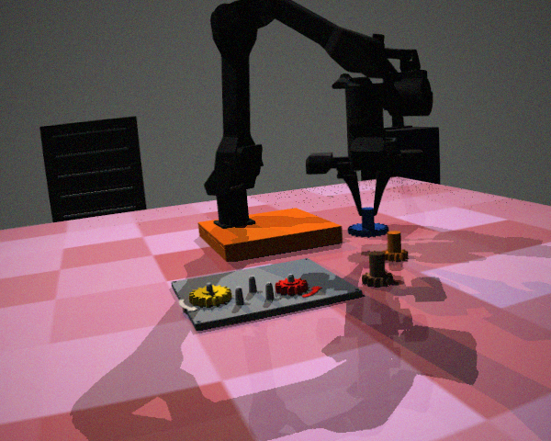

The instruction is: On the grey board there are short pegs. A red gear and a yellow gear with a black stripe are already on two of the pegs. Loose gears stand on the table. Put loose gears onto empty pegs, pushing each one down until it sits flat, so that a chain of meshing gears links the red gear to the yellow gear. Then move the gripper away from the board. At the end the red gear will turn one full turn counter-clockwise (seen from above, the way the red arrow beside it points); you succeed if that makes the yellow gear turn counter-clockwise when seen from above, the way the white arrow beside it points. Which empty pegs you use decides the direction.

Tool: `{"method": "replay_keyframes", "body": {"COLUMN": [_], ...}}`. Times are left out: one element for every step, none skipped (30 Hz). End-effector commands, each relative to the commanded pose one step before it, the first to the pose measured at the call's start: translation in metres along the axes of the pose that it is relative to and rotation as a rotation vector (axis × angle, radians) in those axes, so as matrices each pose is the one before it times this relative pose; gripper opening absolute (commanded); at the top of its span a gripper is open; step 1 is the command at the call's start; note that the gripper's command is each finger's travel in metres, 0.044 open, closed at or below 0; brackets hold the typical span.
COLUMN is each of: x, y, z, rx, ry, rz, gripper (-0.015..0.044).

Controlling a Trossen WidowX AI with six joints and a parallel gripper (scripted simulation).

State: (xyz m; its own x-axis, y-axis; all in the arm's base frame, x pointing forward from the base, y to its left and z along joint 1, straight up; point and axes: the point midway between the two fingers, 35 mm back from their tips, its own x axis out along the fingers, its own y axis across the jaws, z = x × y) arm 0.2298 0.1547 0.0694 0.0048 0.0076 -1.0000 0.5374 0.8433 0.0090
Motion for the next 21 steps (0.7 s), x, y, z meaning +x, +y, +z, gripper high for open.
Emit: {"method": "replay_keyframes", "body": {"x": [-0.01372,-0.00215,-0.00215,-0.00215,-0.00216,-0.00216,-0.00217,-0.00217,-0.00217,-0.00218,-0.00218,-0.00218,-0.00218,-0.00219,-0.00219,-0.00219,-0.00219,-0.00220,-0.00220,-0.00220,-0.00220], "y": [0.00418,0.00025,0.00024,0.00022,0.00020,0.00018,0.00017,0.00015,0.00013,0.00011,0.00010,0.00008,0.00006,0.00004,0.00003,0.00001,-0.00001,-0.00003,-0.00004,-0.00006,-0.00008], "z": [0.00268,0.00016,0.00015,0.00014,0.00013,0.00012,0.00012,0.00011,0.00010,0.00009,0.00009,0.00008,0.00007,0.00006,0.00006,0.00005,0.00004,0.00003,0.00003,0.00002,0.00001], "rx": [0.0006,0.0000,0.0000,0.0000,0.0000,0.0000,0.0000,0.0000,0.0000,0.0000,0.0000,0.0000,0.0000,0.0000,0.0000,0.0000,0.0000,0.0000,0.0000,0.0000,0.0000], "ry": [-0.01083,-0.00002,-0.00002,-0.00002,-0.00002,-0.00001,-0.00001,-0.00001,-0.00001,-0.00001,-0.00001,-0.00001,-0.00001,-0.00001,-0.00001,-0.00001,-0.00001,0.00000,0.00000,0.00000,0.00000], "rz": [0.01441,0.00003,0.00003,0.00003,0.00002,0.00002,0.00002,0.00002,0.00002,0.00001,0.00001,0.00001,0.00001,0.00001,0.00000,0.00000,0.00000,0.00000,0.00000,0.00000,-0.00001], "gripper": [0.0000,0.0000,0.0000,0.0000,0.0000,0.0000,0.0000,0.0000,0.0000,0.0000,0.0000,0.0000,0.0000,0.0000,0.0000,0.0000,0.0000,0.0000,0.0000,0.0000,0.0000]}}
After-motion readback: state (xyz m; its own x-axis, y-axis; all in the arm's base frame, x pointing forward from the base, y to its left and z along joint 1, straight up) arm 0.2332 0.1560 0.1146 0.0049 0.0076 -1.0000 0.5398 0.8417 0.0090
